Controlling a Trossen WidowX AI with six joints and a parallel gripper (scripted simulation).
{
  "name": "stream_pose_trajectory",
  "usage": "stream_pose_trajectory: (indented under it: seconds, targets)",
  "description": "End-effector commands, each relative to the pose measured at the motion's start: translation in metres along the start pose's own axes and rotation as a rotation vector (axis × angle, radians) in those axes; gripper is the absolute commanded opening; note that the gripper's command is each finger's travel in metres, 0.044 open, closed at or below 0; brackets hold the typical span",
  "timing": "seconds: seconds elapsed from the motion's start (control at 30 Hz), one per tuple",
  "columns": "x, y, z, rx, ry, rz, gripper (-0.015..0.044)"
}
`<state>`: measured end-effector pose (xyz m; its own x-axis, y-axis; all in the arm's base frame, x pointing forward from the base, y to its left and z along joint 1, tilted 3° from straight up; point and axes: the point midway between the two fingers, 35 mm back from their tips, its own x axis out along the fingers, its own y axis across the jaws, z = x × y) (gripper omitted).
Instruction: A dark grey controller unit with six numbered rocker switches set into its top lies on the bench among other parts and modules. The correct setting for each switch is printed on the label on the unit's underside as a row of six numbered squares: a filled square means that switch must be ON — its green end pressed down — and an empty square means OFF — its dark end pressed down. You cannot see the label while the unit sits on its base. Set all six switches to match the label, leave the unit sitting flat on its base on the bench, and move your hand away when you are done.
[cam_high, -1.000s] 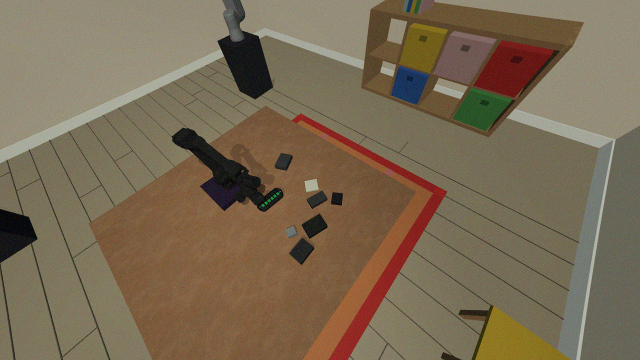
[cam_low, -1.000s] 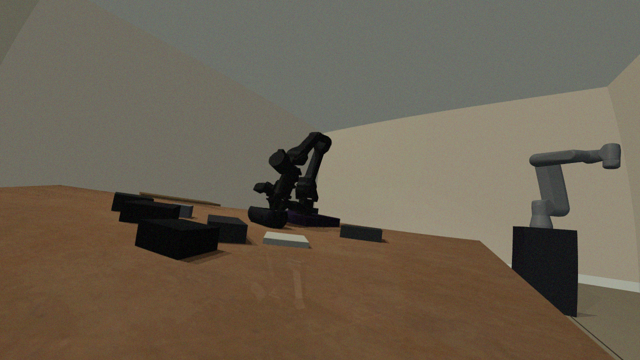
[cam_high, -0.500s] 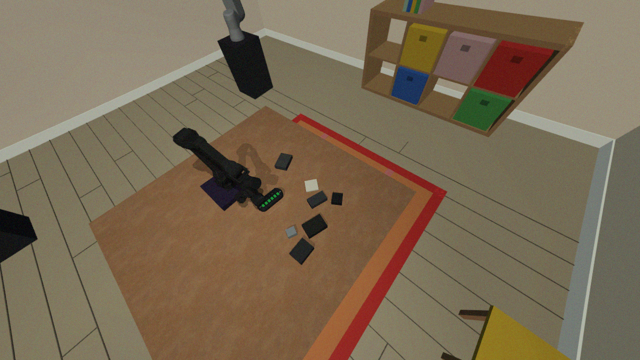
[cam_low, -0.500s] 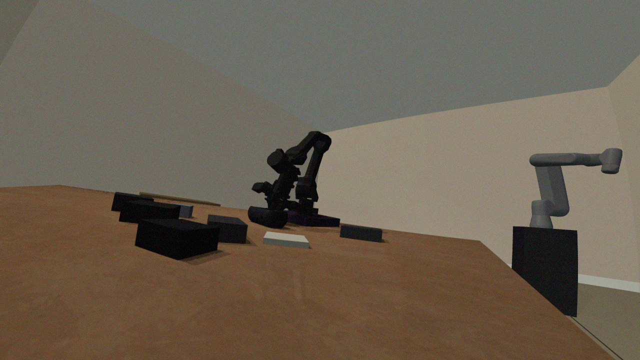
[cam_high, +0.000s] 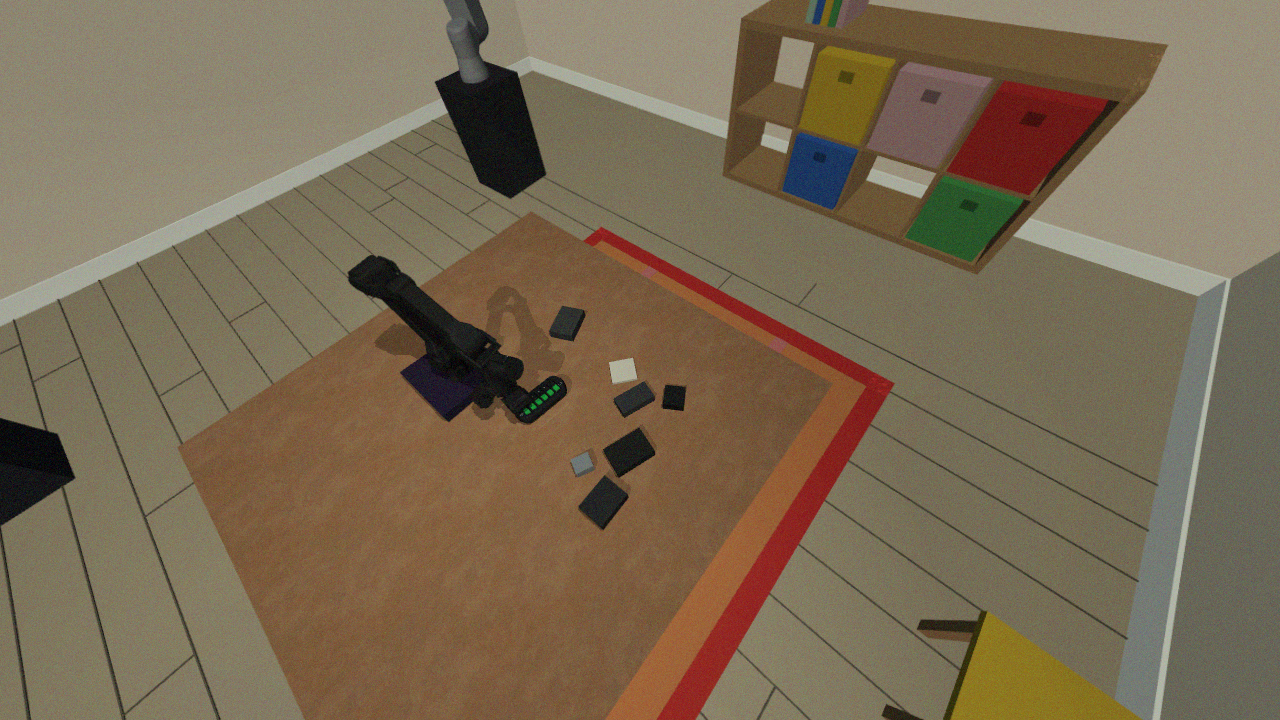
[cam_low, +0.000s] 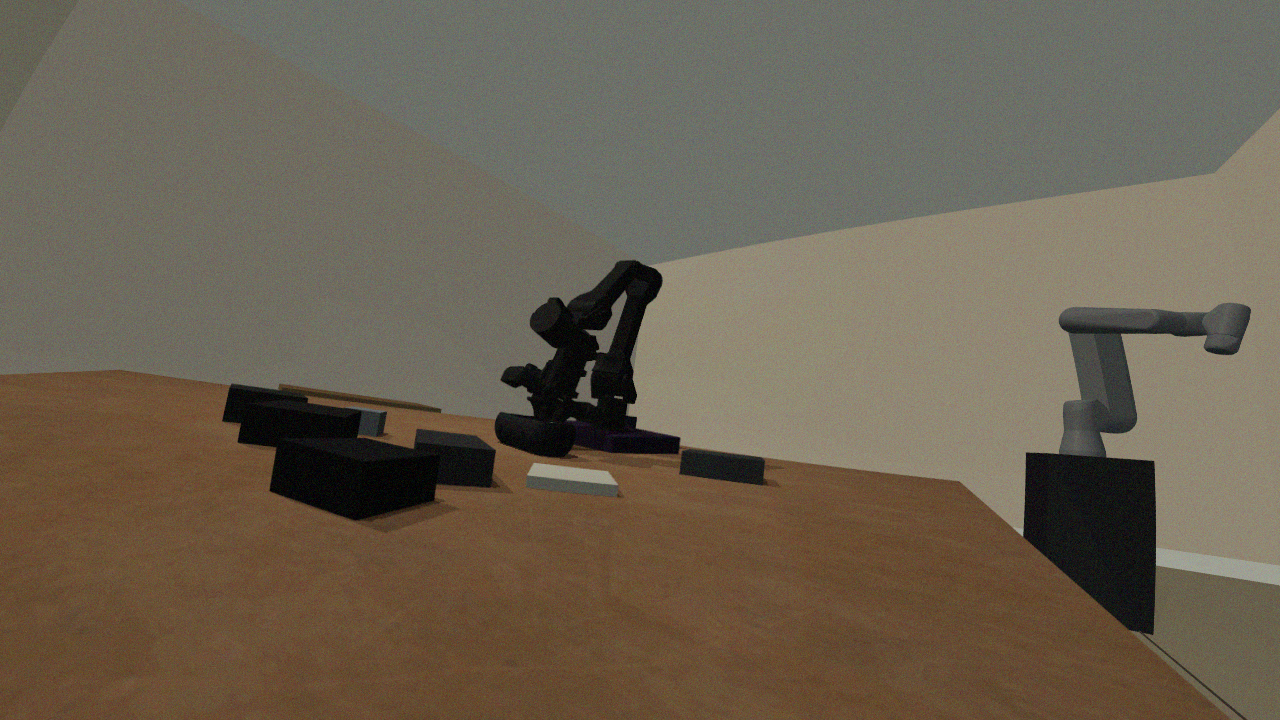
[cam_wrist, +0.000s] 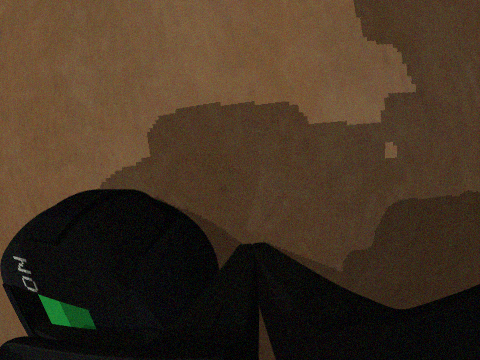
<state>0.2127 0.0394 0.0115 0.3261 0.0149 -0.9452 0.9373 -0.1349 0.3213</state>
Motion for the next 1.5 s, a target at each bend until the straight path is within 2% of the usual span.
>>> stream_pose_trajectory:
  seconds: [0.0, 1.37, 1.47]
  targets:
    - [0.0, 0.01, 0.0, 0.004, -0.001, 0.019, 0.0]
    - [0.009, 0.044, -0.002, 0.004, -0.001, 0.022, 0.0]
    - [-0.003, 0.031, -0.001, 0.004, -0.007, 0.006, 0.0]
